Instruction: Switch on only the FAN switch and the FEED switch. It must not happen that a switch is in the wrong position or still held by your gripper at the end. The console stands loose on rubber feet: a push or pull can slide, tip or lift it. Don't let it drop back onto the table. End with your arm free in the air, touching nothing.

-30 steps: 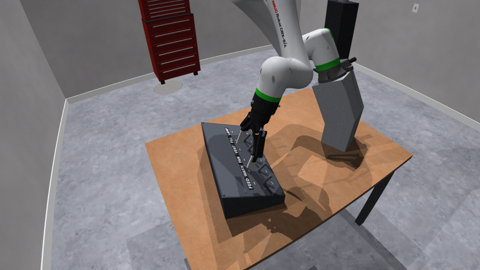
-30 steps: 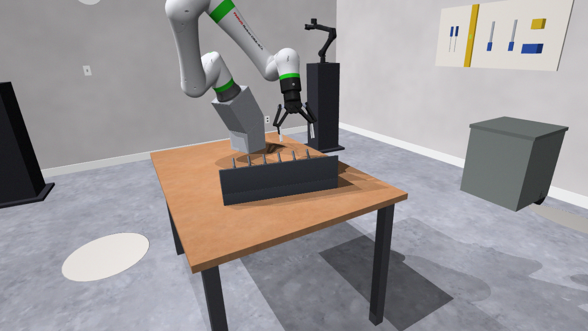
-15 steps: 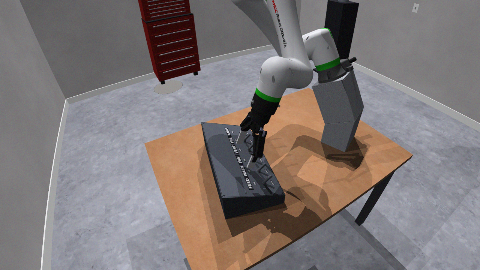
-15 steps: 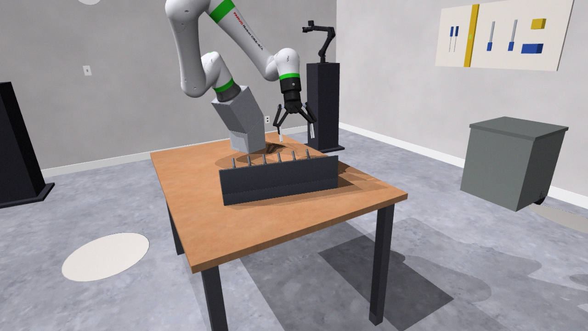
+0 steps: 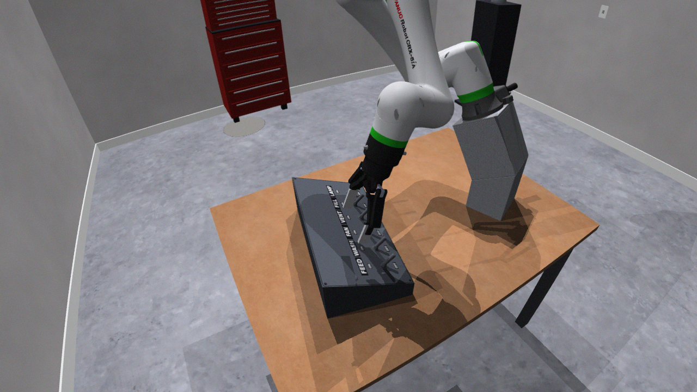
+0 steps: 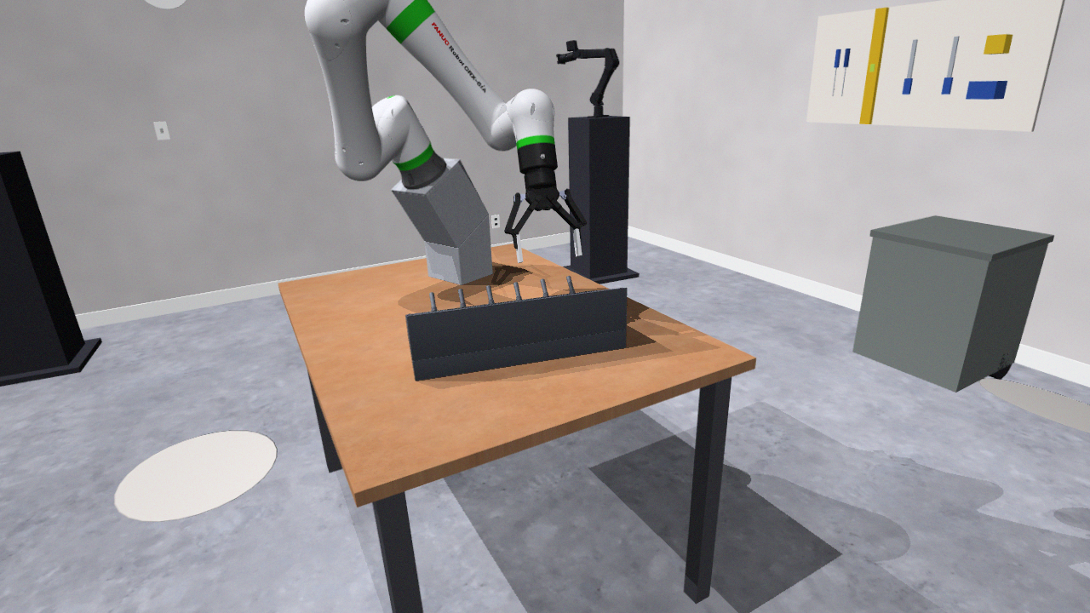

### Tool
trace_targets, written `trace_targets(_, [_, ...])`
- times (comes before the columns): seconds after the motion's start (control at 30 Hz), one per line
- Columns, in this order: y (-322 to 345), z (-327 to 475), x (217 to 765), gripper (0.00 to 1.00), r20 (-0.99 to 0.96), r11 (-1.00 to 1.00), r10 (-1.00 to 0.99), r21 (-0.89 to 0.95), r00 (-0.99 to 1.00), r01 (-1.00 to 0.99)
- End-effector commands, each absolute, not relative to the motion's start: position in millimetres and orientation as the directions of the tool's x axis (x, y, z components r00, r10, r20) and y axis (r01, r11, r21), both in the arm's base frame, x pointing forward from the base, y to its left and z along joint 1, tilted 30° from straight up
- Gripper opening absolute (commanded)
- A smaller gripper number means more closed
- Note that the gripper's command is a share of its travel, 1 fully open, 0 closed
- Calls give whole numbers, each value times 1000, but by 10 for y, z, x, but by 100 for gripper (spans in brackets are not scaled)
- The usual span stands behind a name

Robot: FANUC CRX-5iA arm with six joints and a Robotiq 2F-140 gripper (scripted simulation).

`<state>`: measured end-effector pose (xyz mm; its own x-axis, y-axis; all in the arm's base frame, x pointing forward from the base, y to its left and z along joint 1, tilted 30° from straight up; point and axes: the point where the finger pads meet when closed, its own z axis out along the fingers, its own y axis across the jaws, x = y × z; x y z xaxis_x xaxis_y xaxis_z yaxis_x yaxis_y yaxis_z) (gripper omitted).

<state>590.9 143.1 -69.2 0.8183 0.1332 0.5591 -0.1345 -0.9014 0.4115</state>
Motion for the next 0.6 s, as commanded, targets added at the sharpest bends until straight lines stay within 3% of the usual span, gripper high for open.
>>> trace_targets(0.0, [1374, -663, 5900, 100, 559, -902, 133, 411, 818, -134])
trace_targets(0.57, [920, -456, 5833, 100, 559, -902, 133, 411, 818, -134])
